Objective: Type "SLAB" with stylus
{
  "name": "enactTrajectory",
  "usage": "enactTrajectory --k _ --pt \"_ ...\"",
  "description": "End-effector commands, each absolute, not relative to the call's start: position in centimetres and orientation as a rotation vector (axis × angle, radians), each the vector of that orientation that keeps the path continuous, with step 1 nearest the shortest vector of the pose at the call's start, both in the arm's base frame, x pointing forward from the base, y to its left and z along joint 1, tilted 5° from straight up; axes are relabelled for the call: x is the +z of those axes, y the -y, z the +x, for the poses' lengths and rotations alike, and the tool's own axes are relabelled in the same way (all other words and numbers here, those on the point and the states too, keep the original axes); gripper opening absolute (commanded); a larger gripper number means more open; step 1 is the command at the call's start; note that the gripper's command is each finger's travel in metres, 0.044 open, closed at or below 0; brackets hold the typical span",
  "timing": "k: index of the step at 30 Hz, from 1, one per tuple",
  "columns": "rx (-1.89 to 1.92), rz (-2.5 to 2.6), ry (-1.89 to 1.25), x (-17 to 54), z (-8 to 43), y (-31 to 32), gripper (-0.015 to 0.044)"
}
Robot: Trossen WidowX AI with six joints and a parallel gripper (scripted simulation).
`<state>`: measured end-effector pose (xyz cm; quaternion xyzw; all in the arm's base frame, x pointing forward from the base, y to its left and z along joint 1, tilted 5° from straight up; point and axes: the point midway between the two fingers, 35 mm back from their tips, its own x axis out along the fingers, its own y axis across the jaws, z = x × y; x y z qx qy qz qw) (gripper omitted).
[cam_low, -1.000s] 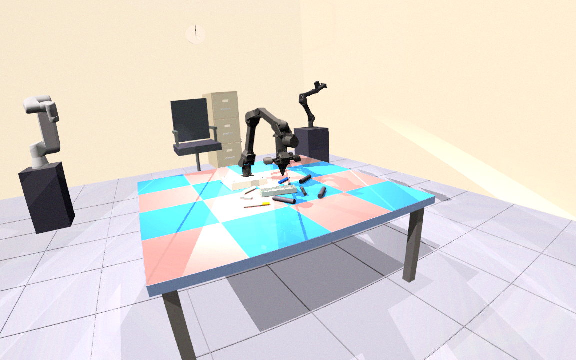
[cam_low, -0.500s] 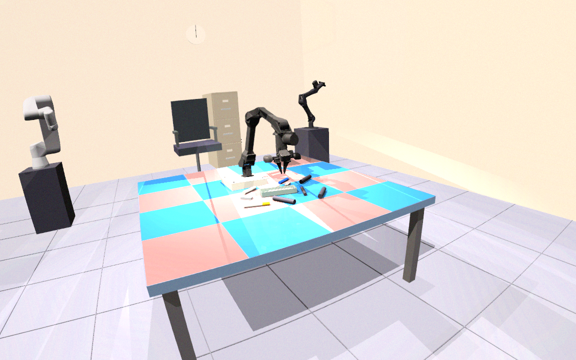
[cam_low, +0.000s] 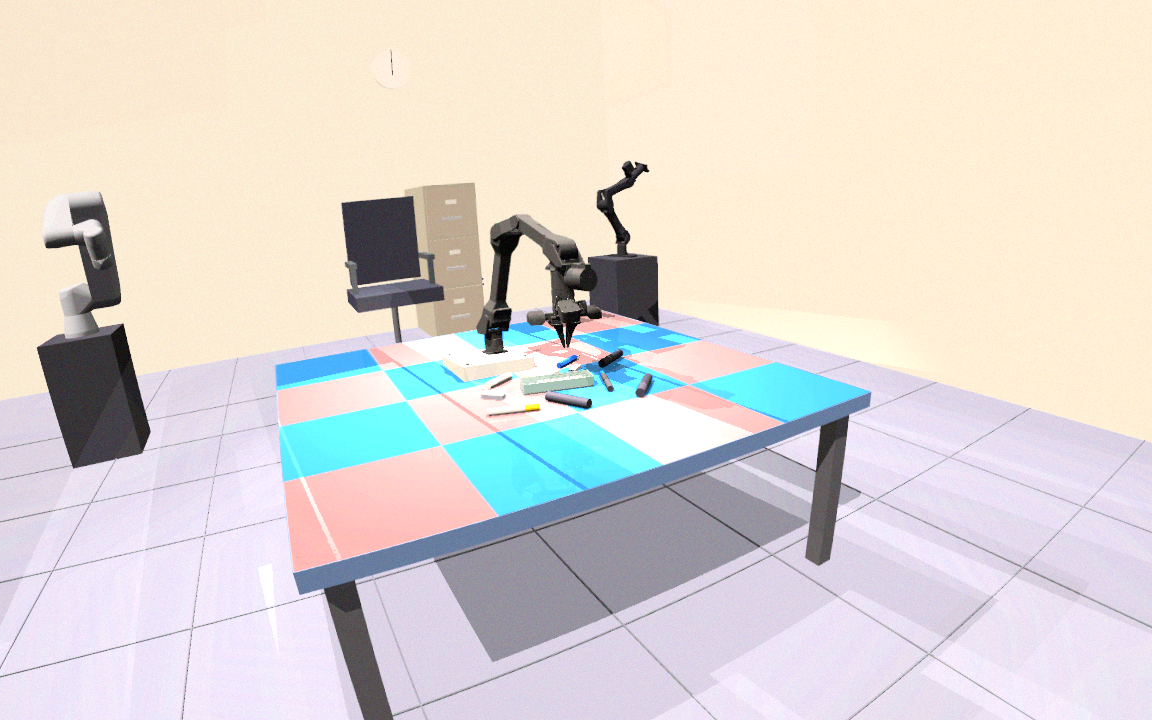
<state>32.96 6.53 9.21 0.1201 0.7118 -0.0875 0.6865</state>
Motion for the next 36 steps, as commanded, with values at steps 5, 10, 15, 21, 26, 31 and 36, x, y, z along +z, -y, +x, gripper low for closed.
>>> enactTrajectory --k 5,10,15,21,26,31,36 --pt "0.252 -0.011 -1.619 8.6 30.2 -8.8 0.0150" --pt "0.755 -0.310 -1.522 8.0 26.9 -11.0 0.0150" --pt "1.229 -0.584 -1.292 7.5 23.4 -12.8 0.0150" --pt "1.565 -0.777 -1.019 7.1 20.5 -14.2 0.0150" --pt "1.759 -0.894 -0.795 6.8 18.7 -15.0 0.0150" --pt "1.882 -0.992 -0.608 6.7 17.7 -15.4 0.0150" --pt "1.882 -0.992 -0.608 6.7 17.7 -15.4 0.0150"
